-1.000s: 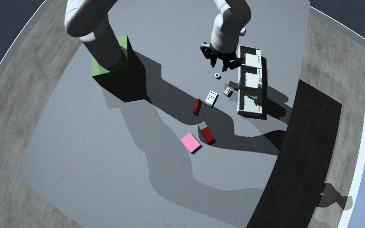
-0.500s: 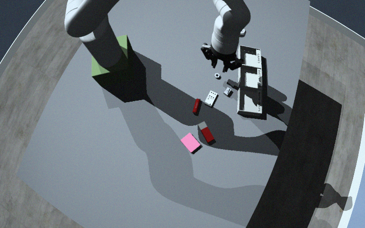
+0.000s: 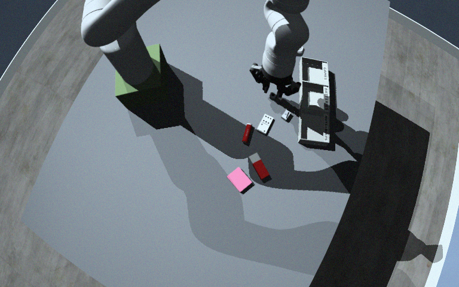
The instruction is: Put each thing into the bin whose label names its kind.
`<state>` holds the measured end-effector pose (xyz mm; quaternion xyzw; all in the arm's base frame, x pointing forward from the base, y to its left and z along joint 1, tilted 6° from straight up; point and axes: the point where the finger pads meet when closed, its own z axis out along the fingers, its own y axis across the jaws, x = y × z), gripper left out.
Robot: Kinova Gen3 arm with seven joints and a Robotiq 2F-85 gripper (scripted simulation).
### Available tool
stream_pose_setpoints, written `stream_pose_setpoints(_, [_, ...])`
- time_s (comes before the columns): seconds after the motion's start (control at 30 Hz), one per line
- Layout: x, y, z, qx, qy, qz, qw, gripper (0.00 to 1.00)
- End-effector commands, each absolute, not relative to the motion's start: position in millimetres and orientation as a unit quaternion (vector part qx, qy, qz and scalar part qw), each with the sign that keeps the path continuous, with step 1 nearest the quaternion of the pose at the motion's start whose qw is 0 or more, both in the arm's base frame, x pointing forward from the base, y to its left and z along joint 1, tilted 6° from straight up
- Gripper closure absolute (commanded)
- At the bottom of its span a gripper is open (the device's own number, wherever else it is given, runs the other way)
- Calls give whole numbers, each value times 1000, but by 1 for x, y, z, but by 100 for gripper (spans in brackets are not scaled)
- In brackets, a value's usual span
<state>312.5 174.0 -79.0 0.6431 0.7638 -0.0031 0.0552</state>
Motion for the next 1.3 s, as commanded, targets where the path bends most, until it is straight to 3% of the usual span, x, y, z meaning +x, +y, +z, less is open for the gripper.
stream_pose_setpoints(0.0, [314,172,-82,646,762,-6,56,69])
stream_pose_setpoints(1.13, [317,173,-93,644,763,-5,56,69])
stream_pose_setpoints(1.17, [317,173,-93,644,763,-5,56,89])
stream_pose_setpoints(1.27, [317,173,-93,644,763,-5,56,89])
